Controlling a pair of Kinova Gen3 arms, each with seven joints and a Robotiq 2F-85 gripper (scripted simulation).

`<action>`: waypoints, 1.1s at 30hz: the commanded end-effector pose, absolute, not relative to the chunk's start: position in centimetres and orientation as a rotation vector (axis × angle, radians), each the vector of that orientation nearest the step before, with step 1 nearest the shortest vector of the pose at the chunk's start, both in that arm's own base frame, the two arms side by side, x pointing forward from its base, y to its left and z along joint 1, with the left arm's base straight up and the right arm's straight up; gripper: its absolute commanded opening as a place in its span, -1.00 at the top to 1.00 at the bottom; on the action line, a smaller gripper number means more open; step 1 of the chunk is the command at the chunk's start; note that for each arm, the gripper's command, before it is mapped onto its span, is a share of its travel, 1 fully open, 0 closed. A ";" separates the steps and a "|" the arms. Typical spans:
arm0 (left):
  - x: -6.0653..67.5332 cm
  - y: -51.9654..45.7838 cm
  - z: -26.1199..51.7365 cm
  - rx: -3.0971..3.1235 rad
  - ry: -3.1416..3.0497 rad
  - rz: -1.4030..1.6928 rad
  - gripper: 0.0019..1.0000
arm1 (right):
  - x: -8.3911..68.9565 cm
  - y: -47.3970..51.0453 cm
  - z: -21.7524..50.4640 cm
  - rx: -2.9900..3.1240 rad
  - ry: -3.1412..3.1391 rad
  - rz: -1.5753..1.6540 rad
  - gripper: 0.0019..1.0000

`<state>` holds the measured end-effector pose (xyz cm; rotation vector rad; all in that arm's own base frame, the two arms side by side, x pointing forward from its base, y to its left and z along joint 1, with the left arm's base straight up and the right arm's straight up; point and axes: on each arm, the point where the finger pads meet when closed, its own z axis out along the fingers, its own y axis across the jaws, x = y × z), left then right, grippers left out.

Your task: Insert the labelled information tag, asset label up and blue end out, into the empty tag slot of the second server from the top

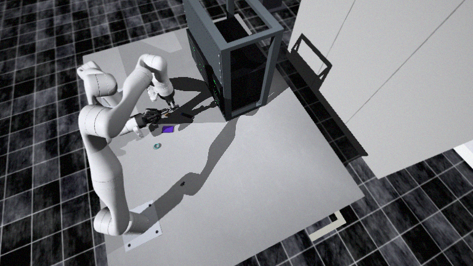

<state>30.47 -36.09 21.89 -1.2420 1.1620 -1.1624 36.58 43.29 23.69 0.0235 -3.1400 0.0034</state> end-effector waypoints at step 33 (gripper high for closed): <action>30.5 -36.1 22.0 -1.242 1.161 -1.164 0.97 | 36.6 43.3 24.6 0.024 -3.142 0.000 0.21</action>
